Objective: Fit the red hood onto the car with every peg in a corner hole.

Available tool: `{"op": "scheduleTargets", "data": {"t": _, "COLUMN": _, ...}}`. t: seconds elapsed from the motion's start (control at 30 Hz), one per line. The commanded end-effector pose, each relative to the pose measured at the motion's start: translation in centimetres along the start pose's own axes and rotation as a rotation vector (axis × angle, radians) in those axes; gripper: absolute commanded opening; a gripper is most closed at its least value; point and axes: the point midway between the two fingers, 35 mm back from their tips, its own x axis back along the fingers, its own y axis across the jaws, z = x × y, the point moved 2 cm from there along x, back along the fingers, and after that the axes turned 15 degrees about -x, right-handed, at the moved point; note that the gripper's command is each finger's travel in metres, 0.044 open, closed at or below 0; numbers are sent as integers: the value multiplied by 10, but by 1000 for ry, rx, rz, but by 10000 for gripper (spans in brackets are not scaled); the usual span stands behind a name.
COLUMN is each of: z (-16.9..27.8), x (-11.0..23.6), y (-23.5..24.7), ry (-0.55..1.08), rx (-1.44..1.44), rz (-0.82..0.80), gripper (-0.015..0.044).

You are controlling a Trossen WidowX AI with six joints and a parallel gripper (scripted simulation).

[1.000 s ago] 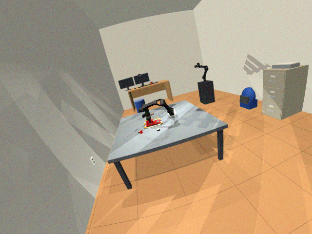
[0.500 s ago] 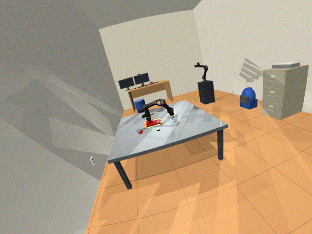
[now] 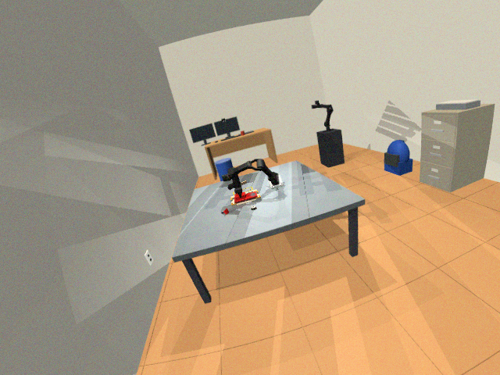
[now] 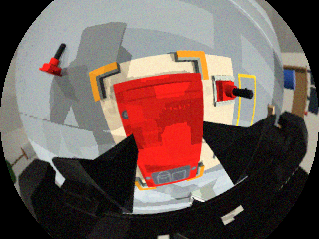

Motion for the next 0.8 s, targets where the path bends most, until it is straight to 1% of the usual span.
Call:
{"op": "scheduleTargets", "data": {"t": 0.0, "z": 0, "x": -1, "y": 0, "ry": -1, "rx": -4, "rz": -2, "gripper": 0}}
{"op": "scheduleTargets", "data": {"t": 0.17, "z": 0, "x": 0, "y": 0, "ry": 0, "rx": 0, "rz": 0, "gripper": 0}}
{"op": "scheduleTargets", "data": {"t": 0.7, "z": 0, "x": 0, "y": 0, "ry": 0, "rx": 0, "rz": 0, "gripper": 420}}
{"op": "scheduleTargets", "data": {"t": 0.73, "z": 0, "x": 0, "y": 0, "ry": 0, "rx": 0, "rz": 0, "gripper": 440}}
{"op": "scheduleTargets", "data": {"t": 0.77, "z": 0, "x": 0, "y": 0, "ry": 0, "rx": 0, "rz": 0, "gripper": 440}}
